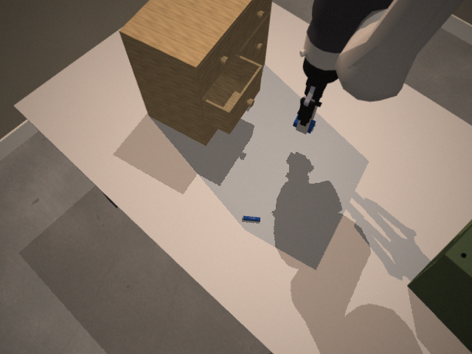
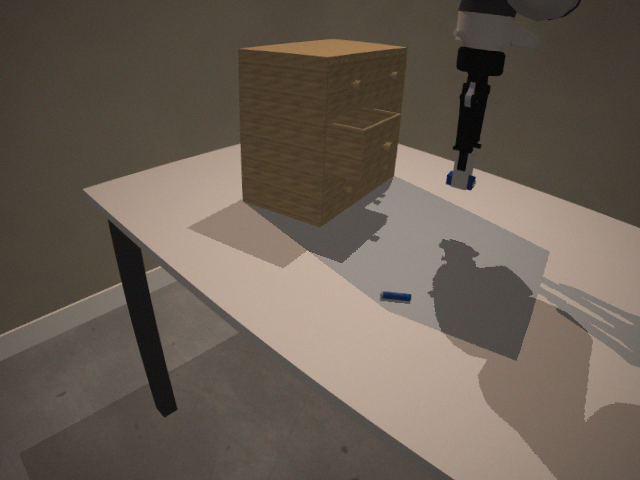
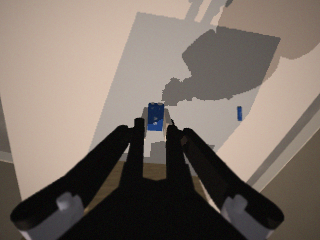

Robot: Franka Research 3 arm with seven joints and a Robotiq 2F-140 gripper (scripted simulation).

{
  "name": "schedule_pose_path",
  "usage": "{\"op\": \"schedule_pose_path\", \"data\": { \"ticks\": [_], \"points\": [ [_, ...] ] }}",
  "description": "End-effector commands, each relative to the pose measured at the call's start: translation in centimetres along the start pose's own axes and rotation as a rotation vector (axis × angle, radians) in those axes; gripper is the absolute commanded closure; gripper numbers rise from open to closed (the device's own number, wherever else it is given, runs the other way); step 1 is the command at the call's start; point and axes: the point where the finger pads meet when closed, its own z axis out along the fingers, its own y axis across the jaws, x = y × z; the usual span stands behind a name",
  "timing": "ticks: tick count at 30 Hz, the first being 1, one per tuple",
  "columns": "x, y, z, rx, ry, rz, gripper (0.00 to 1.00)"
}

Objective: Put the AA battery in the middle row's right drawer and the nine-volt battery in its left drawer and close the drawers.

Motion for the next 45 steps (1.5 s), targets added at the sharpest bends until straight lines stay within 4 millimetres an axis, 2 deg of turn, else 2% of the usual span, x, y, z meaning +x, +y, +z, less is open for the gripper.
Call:
{"op": "schedule_pose_path", "data": {
  "ticks": [1,32,38,45],
  "points": [
    [-0.1,0.0,-0.1,0.000,-0.004,0.020,0.86],
    [-0.3,0.7,-0.3,0.001,-0.005,0.048,0.86],
    [-0.3,0.7,-1.3,0.001,-0.005,0.049,0.86],
    [-0.3,0.7,-3.9,0.001,-0.005,0.049,0.86]
  ]
}}
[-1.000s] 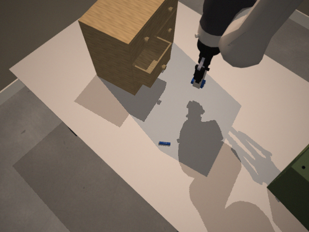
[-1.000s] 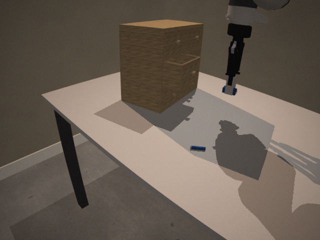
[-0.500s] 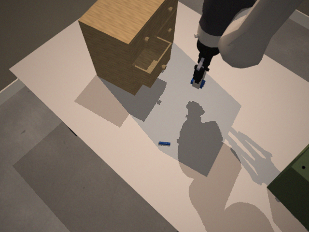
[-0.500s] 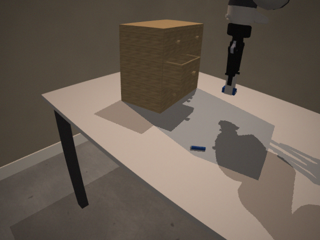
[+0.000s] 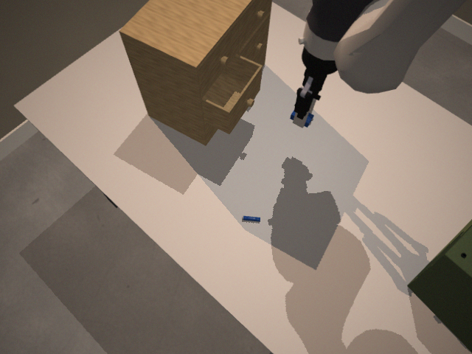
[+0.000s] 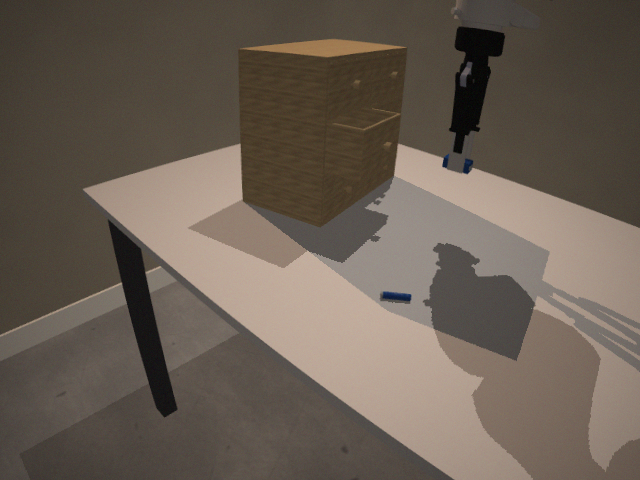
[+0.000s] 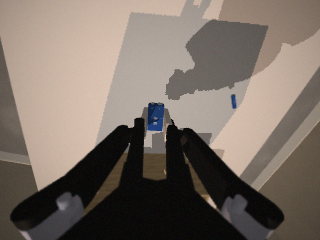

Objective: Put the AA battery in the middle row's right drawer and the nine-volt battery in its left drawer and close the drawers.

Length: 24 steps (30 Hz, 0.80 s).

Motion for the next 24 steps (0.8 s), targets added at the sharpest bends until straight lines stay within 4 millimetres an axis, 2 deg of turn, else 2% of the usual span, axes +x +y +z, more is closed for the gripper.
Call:
{"op": "schedule_pose_path", "data": {
  "ticks": [1,4,17,24],
  "points": [
    [0.5,0.0,-1.3,-0.002,0.016,-0.016,0.86],
    [0.5,0.0,-1.8,-0.002,0.016,-0.016,0.86],
    [0.4,0.0,-7.7,-0.002,0.016,-0.016,0.86],
    [0.4,0.0,-8.8,-0.002,0.016,-0.016,0.86]
  ]
}}
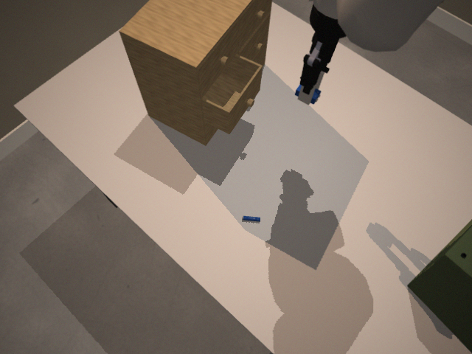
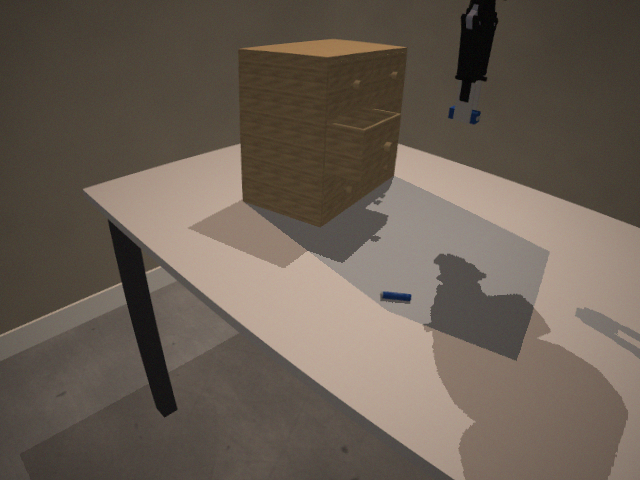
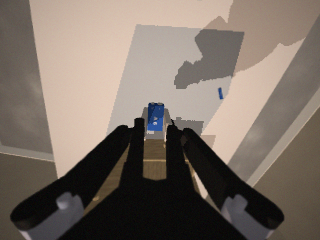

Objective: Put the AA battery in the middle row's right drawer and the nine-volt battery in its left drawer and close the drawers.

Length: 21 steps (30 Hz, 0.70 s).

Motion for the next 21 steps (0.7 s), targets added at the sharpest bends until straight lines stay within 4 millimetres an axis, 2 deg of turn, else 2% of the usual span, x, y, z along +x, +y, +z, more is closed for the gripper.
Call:
{"op": "schedule_pose_path", "data": {
  "ticks": [1,21],
  "points": [
    [0.75,0.14,-0.29,-0.007,0.022,-0.031,0.86],
    [0.84,0.21,-0.41,-0.013,0.023,-0.032,0.86]
  ]
}}
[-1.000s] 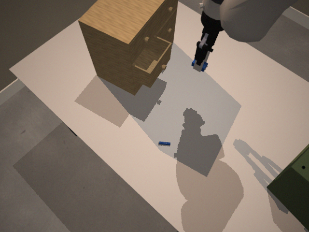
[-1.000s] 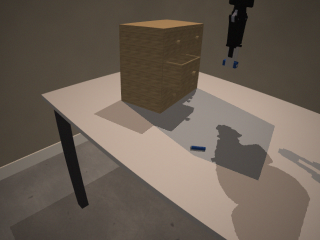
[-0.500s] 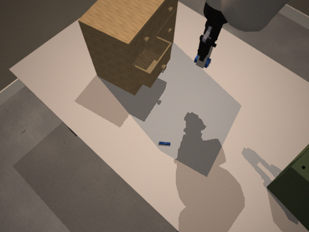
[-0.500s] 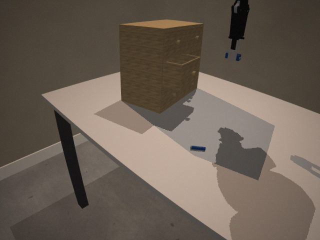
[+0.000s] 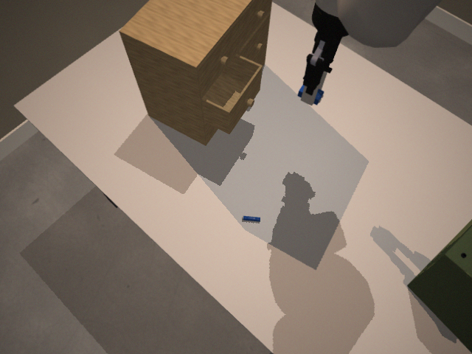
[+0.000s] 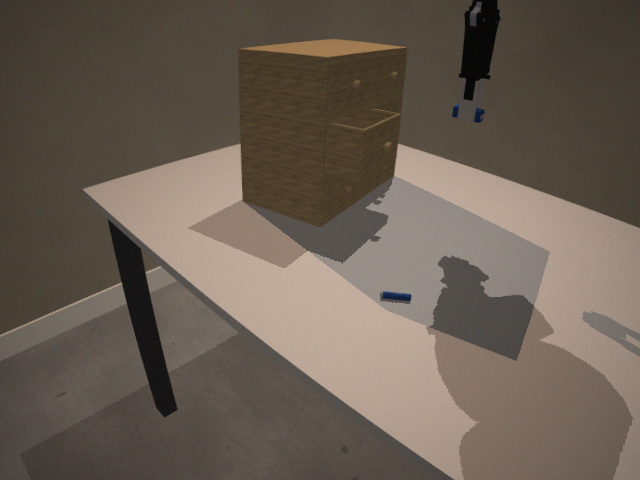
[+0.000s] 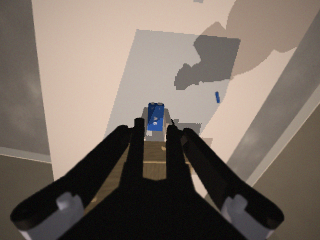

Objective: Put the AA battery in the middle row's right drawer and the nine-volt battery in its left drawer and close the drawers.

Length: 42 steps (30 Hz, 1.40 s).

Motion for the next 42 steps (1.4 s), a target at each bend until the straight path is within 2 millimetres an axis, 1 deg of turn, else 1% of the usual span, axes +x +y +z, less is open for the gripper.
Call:
{"op": "schedule_pose_path", "data": {
  "ticks": [1,42],
  "points": [
    [0.21,0.07,0.03,-0.004,0.004,-0.012,0.86],
    [0.73,0.52,0.27,-0.039,0.008,-0.020,0.86]
  ]
}}
